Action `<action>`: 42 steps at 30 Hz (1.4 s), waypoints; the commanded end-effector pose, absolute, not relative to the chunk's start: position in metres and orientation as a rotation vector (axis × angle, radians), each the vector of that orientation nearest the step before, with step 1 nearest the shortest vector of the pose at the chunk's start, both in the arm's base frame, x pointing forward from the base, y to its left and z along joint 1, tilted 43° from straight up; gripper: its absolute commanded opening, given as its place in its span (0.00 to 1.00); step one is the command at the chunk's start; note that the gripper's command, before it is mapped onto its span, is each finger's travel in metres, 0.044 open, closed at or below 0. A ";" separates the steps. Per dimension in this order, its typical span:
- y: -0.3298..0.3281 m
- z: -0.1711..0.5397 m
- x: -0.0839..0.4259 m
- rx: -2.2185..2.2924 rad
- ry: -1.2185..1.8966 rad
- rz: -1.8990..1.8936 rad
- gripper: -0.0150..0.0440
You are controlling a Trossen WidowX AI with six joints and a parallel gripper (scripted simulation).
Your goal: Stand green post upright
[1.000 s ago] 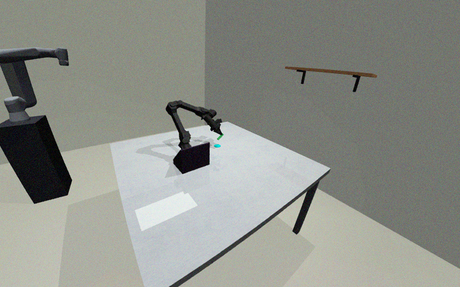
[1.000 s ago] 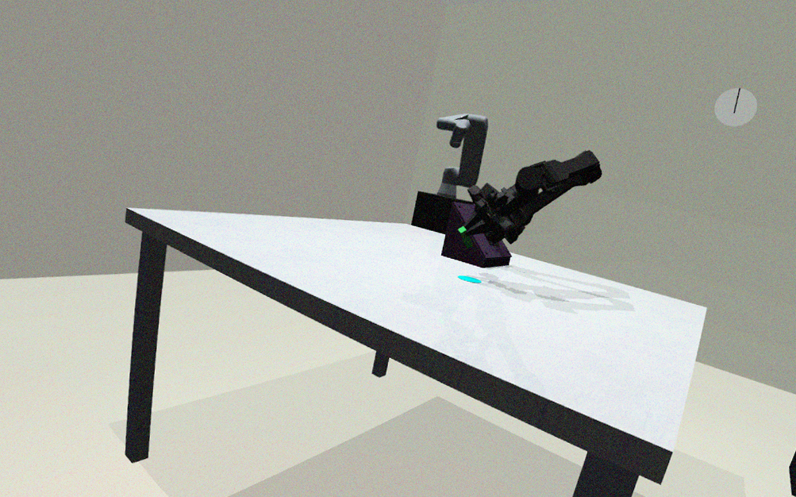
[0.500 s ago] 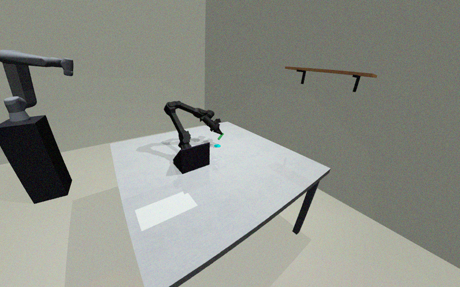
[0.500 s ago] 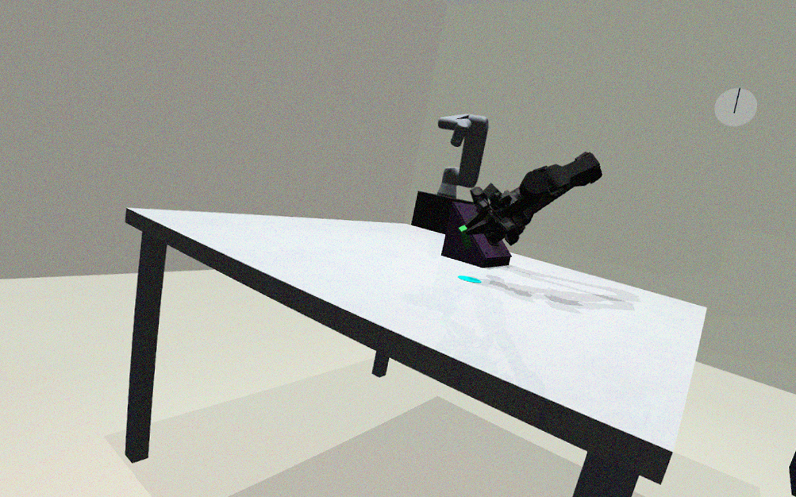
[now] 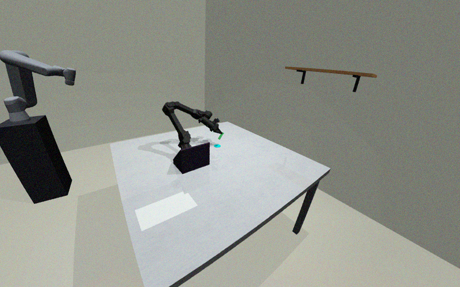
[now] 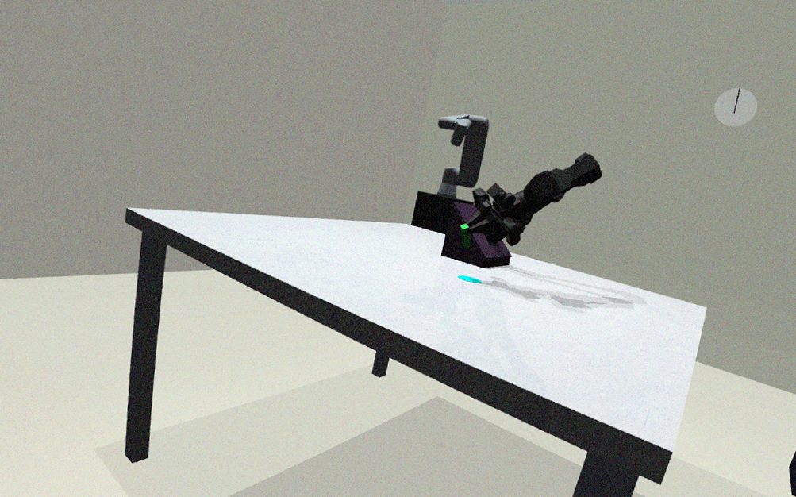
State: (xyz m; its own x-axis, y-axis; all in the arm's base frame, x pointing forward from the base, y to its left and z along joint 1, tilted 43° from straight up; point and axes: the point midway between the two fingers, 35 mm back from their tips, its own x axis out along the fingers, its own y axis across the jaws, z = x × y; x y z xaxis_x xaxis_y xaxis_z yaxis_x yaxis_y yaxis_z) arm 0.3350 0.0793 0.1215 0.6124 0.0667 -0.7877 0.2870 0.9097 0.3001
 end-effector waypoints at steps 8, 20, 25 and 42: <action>0.080 0.122 0.332 0.443 0.841 -0.157 0.29; 0.080 0.127 0.330 0.471 0.758 -0.177 0.29; 0.080 0.129 0.329 0.484 0.723 -0.184 0.29; 0.080 0.136 0.324 0.538 0.604 -0.206 0.29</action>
State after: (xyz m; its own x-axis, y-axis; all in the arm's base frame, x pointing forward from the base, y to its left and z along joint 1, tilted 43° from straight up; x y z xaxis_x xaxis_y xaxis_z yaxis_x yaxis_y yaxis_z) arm 0.3267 0.0807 0.1374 0.8014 -0.0228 -0.5977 0.3302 0.8502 0.4101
